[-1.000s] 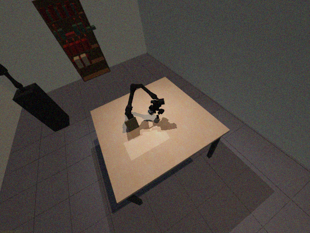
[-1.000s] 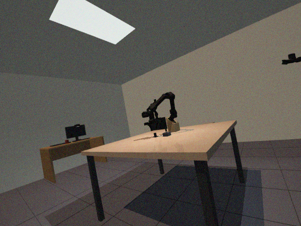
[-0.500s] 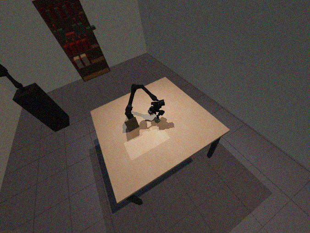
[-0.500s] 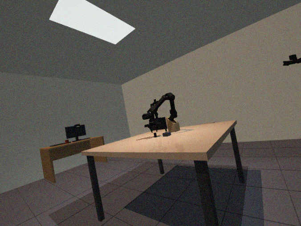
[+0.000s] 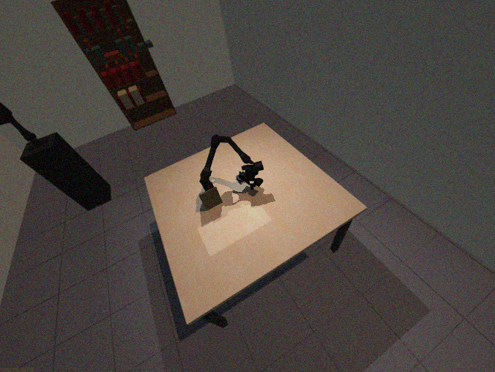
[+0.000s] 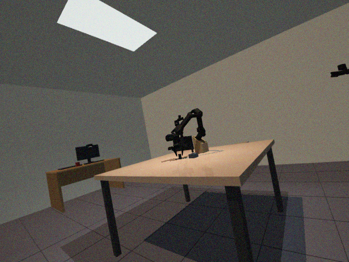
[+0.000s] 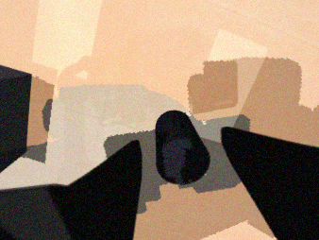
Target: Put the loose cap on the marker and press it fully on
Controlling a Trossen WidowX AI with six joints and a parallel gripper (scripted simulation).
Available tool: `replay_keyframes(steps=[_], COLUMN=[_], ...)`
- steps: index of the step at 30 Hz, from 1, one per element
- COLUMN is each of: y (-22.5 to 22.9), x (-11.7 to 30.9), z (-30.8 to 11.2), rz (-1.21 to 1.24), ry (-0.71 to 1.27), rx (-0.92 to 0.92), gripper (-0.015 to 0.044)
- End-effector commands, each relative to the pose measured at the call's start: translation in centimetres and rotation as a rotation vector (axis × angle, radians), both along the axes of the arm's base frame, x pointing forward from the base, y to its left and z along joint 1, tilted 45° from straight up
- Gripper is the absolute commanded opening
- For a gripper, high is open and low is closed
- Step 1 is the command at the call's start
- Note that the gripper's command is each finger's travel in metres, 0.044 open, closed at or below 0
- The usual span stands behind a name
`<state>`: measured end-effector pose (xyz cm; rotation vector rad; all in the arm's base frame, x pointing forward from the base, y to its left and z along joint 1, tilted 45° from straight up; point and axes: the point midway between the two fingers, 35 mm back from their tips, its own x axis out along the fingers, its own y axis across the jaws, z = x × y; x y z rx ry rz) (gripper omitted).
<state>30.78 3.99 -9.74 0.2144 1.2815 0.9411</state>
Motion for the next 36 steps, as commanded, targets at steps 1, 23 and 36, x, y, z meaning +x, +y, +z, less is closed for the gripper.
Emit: replay_keyframes(steps=[1,23,36], y=[0.5,1.2,-1.5], x=[-0.3,-0.4,-0.1], z=[-0.6,-1.3,1.3], rz=[-0.007,-0.007,-0.007], ry=[0.011,0.011,0.011], rx=[0.006,0.007,0.004], gripper=[0.0239,0.0028,0.0000])
